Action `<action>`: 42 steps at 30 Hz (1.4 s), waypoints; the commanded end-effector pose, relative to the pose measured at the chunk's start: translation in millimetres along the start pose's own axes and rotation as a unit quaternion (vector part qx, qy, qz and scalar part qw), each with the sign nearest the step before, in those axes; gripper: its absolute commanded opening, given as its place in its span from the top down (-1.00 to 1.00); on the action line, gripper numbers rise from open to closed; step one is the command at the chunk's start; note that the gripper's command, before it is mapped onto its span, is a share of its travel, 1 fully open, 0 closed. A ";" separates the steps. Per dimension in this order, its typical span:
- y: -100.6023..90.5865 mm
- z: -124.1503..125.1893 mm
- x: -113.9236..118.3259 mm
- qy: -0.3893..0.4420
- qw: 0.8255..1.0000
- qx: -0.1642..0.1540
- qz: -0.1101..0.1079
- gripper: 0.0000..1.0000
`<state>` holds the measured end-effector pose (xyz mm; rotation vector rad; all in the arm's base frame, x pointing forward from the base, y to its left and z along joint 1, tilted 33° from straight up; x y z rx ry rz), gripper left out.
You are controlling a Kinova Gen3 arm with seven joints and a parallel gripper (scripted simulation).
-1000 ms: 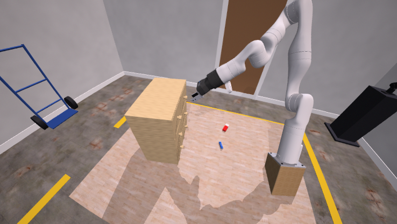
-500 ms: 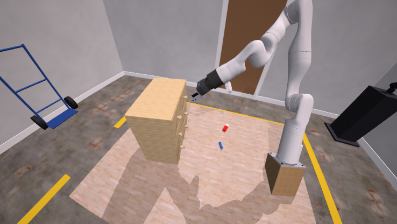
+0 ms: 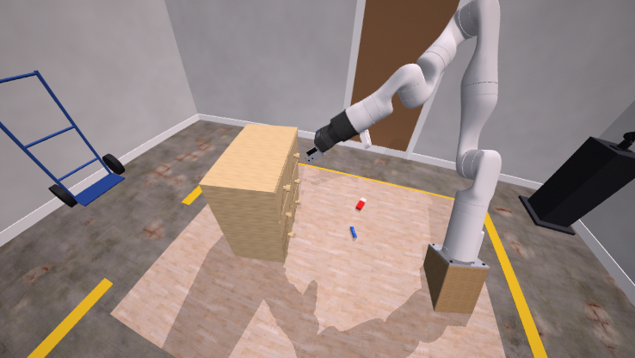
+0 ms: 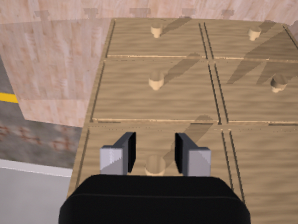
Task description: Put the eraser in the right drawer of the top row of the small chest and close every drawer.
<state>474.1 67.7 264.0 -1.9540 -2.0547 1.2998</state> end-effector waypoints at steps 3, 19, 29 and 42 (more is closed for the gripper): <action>-0.2 -0.8 0.2 0.000 1.000 -0.001 0.000 -0.34; 0.1 -1.1 0.2 0.000 1.000 -0.001 0.000 -0.34; 7.9 -7.7 0.5 0.000 1.000 -0.001 0.000 -0.34; 22.0 -19.6 1.2 0.000 1.000 -0.001 0.000 -0.34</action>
Point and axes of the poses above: the point where the finger pads meet when closed, its own y axis out along the fingers, its own x axis across the jaws, z = x × y, the point moved 3 cm from there along -y, back along the fingers, and after that the axes turned 3 degrees about y, right-handed, at the moved point
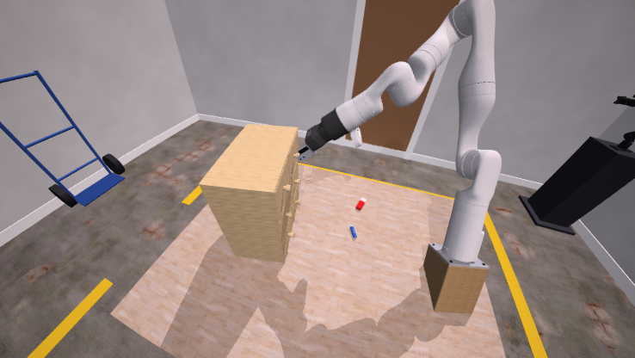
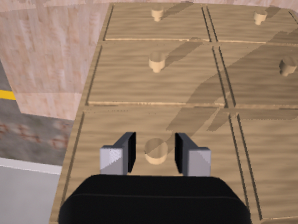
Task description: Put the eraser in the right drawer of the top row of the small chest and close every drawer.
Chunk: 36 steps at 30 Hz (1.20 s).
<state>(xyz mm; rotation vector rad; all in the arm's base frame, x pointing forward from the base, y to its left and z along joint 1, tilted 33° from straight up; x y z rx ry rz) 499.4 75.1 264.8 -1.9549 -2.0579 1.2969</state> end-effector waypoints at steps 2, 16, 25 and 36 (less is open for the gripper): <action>4.6 -3.0 0.9 0.000 1.000 0.001 0.000 -0.34; 7.4 -5.2 1.0 0.000 1.000 0.001 0.000 -0.34; 7.4 -5.2 1.0 0.000 1.000 0.001 0.000 -0.34; 7.4 -5.2 1.0 0.000 1.000 0.001 0.000 0.26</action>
Point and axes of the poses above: the point where the finger pads meet when closed, its own y axis out along the fingers, its own x axis across the jaws, z = x × y, the point moved 3 cm from there along -y, back along the fingers, and after that the axes turned 3 degrees about y, right-handed, at the moved point
